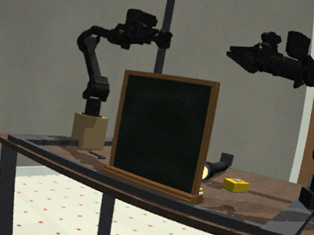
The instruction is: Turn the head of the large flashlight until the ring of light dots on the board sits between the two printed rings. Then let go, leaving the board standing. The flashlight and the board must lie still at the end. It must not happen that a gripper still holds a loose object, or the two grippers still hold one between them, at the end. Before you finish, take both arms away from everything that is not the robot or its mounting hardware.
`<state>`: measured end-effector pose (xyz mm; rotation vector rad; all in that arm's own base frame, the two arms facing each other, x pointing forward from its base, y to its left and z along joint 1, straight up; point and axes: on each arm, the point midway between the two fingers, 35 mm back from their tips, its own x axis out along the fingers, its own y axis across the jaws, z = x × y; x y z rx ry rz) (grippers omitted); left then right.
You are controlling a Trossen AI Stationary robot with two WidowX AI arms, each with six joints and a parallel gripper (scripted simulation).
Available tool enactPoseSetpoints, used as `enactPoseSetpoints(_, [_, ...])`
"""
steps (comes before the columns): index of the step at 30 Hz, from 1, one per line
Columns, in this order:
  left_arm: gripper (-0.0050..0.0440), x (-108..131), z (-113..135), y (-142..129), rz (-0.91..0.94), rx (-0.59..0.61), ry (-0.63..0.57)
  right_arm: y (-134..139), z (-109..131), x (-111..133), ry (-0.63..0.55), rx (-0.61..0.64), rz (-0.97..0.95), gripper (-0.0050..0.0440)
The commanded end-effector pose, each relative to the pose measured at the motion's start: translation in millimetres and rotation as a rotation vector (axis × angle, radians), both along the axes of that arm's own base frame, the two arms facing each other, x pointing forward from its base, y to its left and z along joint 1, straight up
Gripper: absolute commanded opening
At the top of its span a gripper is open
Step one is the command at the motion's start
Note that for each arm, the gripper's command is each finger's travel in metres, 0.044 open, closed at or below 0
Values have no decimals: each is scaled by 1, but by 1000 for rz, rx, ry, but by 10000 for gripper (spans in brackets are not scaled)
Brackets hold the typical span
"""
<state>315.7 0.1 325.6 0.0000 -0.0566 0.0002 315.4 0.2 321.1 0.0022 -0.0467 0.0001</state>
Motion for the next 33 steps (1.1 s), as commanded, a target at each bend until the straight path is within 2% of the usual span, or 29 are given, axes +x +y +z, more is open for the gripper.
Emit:
enactPoseSetpoints(1, [440, -1, 6, 1, 4, -4, -13, 0, 7, -1, -16, -2, 0, 276])
enactPoseSetpoints(5, [440, -1, 5, 1, 4, -4, -11, 0, 8, -1, -17, -3, 0, 276])
enactPoseSetpoints(11, [440, 13, 7, -12, -34, 37, 41, 0, 8, -1, -17, -3, 0, 276])
enactPoseSetpoints(23, [440, 65, -19, -80, -226, 246, 307, 0, 8, -1, -17, -3, 0, 276])
enactPoseSetpoints(25, [440, 71, -25, -91, -259, 281, 344, 0, 8, -1, -17, -3, 0, 276])
enactPoseSetpoints(27, [440, 71, -25, -91, -259, 281, 344, 0, 8, -1, -17, -3, 0, 276])
enactPoseSetpoints(33, [440, 84, -43, -128, -362, 388, 448, 0, 8, -1, -17, -3, 0, 276])
